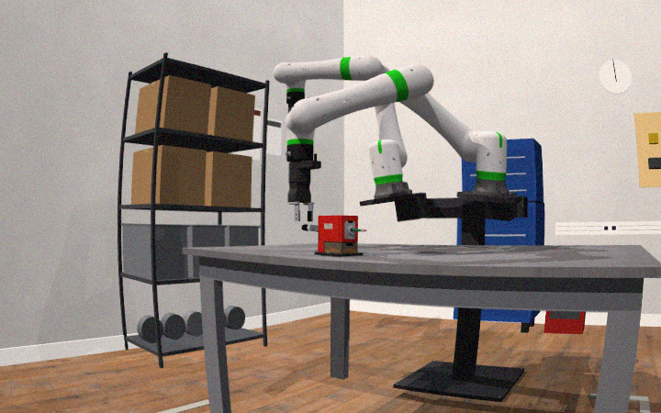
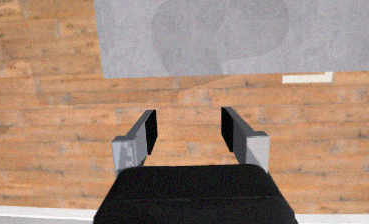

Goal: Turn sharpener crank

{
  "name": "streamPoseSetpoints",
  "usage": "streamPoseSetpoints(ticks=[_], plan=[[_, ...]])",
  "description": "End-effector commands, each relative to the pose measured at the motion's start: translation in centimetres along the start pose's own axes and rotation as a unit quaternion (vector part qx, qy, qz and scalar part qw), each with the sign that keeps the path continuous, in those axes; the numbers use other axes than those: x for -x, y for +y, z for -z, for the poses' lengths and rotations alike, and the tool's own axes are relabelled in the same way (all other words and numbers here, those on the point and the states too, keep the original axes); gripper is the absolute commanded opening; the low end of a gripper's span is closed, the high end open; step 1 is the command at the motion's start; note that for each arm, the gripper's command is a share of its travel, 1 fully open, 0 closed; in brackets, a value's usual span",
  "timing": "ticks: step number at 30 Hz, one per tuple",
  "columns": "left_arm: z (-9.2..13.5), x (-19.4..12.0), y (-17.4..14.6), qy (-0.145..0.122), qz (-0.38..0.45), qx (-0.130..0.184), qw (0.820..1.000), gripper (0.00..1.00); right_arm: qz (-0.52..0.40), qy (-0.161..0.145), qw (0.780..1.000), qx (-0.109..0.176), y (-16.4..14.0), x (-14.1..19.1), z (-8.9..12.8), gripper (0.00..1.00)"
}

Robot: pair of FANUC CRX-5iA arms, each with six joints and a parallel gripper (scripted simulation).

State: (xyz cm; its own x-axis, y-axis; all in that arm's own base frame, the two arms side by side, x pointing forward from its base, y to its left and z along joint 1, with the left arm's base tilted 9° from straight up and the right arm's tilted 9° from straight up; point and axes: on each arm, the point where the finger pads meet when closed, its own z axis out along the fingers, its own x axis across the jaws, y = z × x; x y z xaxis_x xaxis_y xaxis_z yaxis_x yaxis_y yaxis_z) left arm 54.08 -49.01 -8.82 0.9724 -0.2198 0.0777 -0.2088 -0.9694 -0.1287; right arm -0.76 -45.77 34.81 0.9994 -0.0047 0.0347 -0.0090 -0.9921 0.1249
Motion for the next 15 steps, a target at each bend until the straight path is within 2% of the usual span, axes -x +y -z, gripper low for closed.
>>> streamPoseSetpoints(ticks=[1,15], plan=[[0.13,-0.08,0.1,0.001,0.0,0.001,1.0,0.97,0.0,0.0,1.0,0.001,0.03,0.03,0.11,1.0],[-0.77,-0.08,0.1,0.001,0.0,0.001,1.0,0.97,0.0,0.0,1.0,0.001,0.03,0.03,0.11,1.0]])
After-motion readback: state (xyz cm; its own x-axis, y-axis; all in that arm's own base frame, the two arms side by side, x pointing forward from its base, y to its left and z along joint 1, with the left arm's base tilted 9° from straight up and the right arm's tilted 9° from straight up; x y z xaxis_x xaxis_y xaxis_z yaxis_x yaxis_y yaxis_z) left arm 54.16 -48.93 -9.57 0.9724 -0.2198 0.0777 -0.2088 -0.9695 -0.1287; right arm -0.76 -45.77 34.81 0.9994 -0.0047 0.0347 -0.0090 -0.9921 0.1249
